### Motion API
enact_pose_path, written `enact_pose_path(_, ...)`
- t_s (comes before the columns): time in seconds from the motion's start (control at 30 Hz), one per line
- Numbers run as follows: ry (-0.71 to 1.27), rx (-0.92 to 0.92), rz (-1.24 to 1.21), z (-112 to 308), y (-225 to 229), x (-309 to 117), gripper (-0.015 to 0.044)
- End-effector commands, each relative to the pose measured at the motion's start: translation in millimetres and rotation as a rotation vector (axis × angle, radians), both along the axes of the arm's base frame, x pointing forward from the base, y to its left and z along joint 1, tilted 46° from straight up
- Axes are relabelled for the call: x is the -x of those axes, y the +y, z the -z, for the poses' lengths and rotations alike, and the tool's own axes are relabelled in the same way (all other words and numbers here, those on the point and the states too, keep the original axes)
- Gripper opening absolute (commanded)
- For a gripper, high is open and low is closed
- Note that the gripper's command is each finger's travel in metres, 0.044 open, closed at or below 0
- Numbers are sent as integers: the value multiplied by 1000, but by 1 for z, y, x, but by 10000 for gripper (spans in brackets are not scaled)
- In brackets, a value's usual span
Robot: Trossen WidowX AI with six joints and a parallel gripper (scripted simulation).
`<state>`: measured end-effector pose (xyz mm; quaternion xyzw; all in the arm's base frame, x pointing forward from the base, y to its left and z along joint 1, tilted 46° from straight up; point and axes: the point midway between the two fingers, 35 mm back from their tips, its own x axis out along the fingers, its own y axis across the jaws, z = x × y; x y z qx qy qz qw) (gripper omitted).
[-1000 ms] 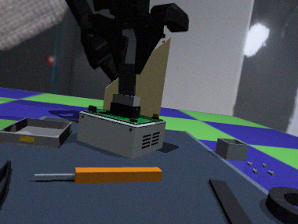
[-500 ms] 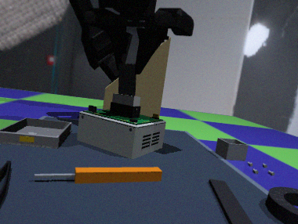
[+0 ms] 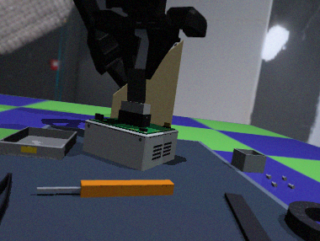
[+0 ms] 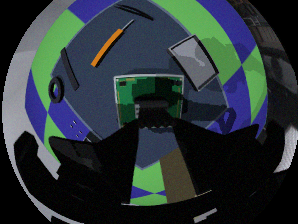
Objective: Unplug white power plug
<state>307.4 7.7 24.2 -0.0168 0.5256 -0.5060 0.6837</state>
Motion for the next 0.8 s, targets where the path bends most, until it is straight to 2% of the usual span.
enact_pose_path(0.0,-8,-3,-1,3,-3,-2,131)
enact_pose_path(0.17,-8,-3,-1,3,-3,-2,250)
enact_pose_path(0.77,-9,-2,-1,16,-17,-1,250)
